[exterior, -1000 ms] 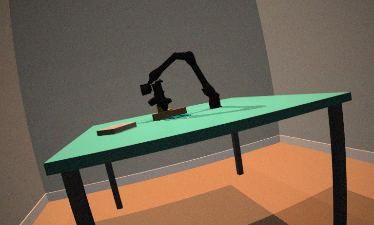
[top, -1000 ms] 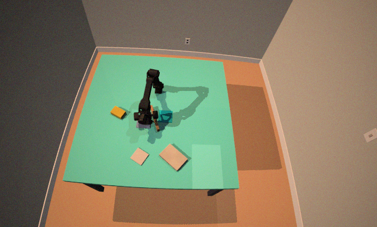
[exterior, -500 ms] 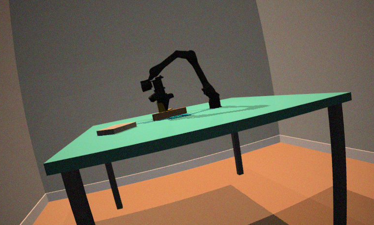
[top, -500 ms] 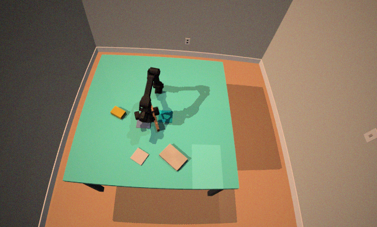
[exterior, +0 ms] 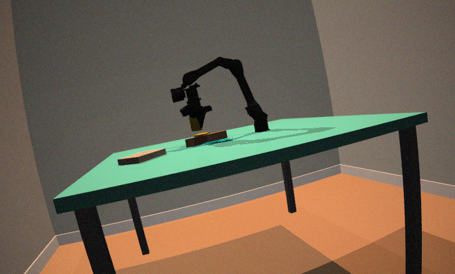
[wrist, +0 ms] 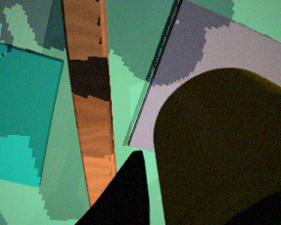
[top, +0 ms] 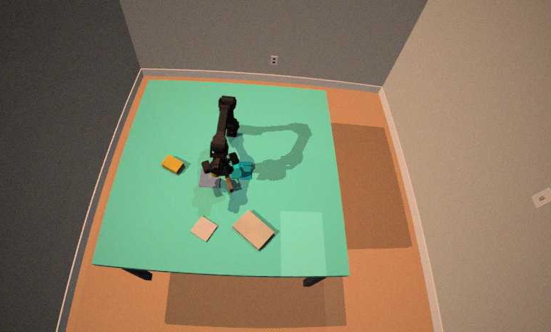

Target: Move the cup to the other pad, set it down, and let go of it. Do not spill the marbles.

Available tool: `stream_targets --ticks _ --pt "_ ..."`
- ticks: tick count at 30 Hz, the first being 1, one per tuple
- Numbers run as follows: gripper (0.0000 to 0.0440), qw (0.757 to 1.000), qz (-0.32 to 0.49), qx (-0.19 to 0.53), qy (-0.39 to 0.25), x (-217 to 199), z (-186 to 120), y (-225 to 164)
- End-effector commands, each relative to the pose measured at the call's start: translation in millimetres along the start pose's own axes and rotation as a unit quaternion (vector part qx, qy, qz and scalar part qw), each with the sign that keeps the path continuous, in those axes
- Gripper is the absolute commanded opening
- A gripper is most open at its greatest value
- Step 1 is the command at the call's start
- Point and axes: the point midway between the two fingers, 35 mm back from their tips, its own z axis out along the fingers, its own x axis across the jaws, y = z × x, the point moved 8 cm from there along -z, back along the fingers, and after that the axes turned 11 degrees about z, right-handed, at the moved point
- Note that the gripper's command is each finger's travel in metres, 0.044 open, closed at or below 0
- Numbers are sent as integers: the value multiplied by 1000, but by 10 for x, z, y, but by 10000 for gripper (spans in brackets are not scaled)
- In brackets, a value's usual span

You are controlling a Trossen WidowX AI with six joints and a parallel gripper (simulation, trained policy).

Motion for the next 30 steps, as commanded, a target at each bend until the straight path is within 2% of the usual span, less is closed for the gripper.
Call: stream_targets --ticks 1,16,30 --pt "6 1000 -11 -15 -2 118 -116 25" --pt "0 997 -50 -53 -11 617 -264 103" --pt "0 994 -72 -79 -12 1115 -253 78"
